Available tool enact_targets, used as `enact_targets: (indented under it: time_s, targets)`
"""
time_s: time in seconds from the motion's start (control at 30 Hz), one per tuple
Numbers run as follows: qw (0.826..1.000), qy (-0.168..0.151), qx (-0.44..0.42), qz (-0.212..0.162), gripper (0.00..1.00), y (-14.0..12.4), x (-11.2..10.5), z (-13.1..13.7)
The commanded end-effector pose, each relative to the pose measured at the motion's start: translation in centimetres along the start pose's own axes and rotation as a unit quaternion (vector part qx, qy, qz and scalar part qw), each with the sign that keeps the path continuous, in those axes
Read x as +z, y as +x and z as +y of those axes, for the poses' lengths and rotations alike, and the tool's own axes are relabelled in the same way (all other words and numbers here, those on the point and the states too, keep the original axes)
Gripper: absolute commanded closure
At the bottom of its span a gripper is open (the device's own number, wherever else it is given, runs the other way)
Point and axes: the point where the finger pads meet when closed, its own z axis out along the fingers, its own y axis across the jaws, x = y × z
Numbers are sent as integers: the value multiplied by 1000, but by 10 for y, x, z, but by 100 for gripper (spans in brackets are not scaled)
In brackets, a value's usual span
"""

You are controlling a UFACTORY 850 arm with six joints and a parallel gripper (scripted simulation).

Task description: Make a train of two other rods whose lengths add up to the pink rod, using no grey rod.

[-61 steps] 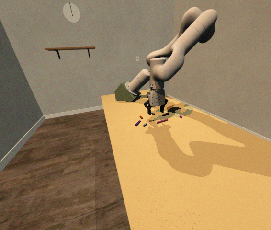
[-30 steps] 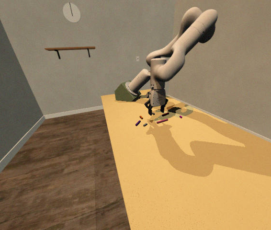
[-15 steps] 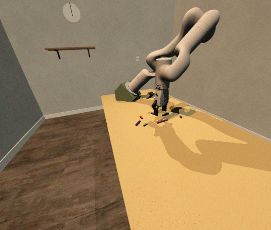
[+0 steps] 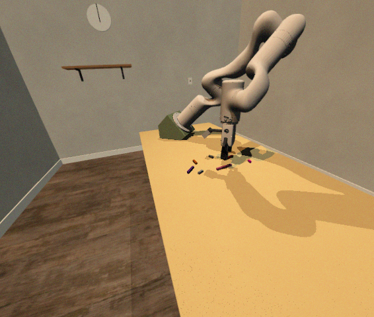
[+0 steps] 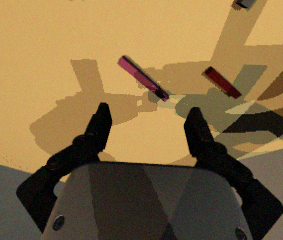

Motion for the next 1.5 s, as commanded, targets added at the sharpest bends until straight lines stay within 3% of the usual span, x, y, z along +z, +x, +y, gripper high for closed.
enact_targets:
  time_s: [0.0, 0.6, 0.63, 1.1, 1.17, 1.2, 1.47]
  targets:
    - [997, 4, -71, -4, 0, -8, -1, 5]
    - [959, 5, -283, -2, 0, -32, -2, 24]
    - [947, 5, -320, -2, 0, -36, -2, 28]
    - [876, 5, -483, -1, 0, -54, -3, 44]
    - [876, 5, -483, -1, 0, -54, -3, 44]
    - [856, 5, -516, -1, 0, -58, -4, 48]
    - [801, 6, -599, -1, 0, -68, -5, 58]
